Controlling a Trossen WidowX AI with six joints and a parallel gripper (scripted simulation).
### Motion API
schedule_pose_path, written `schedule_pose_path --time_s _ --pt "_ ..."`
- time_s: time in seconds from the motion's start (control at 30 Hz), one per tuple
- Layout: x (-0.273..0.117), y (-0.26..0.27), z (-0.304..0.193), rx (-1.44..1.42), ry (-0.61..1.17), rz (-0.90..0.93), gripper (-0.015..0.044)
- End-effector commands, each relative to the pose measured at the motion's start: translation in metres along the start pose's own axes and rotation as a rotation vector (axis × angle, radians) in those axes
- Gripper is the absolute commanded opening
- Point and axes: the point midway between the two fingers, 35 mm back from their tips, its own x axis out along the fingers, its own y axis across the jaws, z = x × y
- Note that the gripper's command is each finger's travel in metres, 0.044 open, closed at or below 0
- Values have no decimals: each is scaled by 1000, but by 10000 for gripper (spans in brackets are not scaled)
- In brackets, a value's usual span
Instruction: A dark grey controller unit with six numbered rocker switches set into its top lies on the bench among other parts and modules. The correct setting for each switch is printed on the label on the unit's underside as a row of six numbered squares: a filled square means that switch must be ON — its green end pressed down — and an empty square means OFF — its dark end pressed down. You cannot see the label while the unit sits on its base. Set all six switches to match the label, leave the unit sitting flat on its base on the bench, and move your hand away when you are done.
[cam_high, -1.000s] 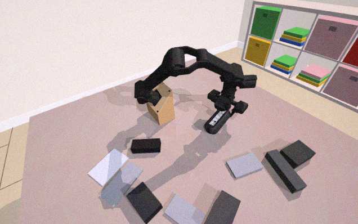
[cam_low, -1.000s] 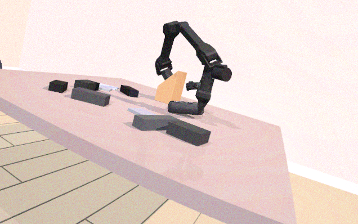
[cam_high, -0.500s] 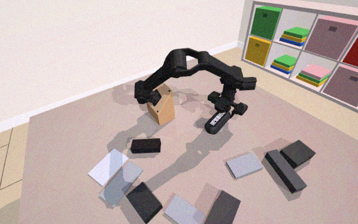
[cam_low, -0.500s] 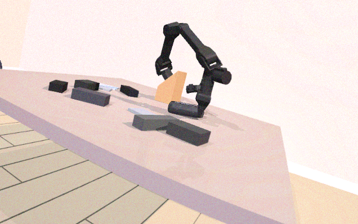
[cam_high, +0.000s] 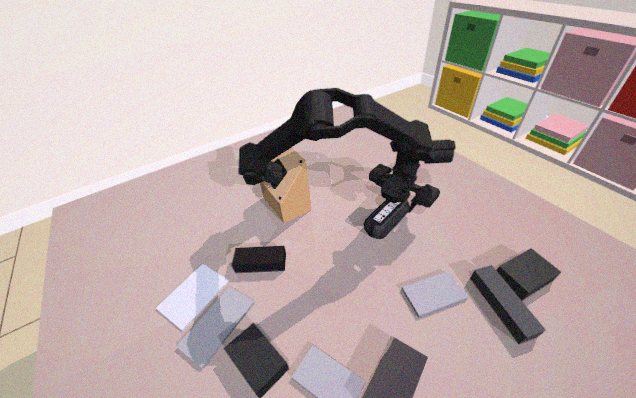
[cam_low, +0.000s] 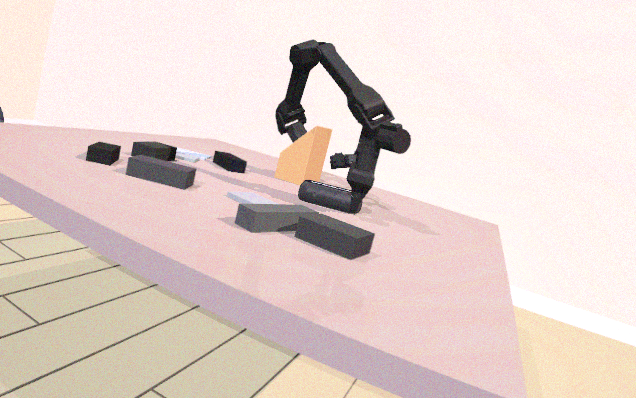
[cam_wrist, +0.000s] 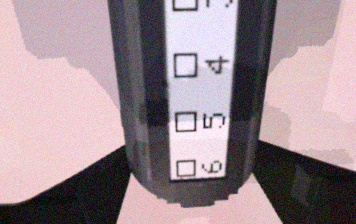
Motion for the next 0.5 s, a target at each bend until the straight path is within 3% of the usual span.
schedule_pose_path --time_s 0.0,0.07,0.2,0.47 --pt "0 0 1 -1 -3 2 338" --pt "-1 0 0 0 -1 0 338" --pt "0 0 0 0 0 0 440" --pt "0 0 0 0 0 0 440"
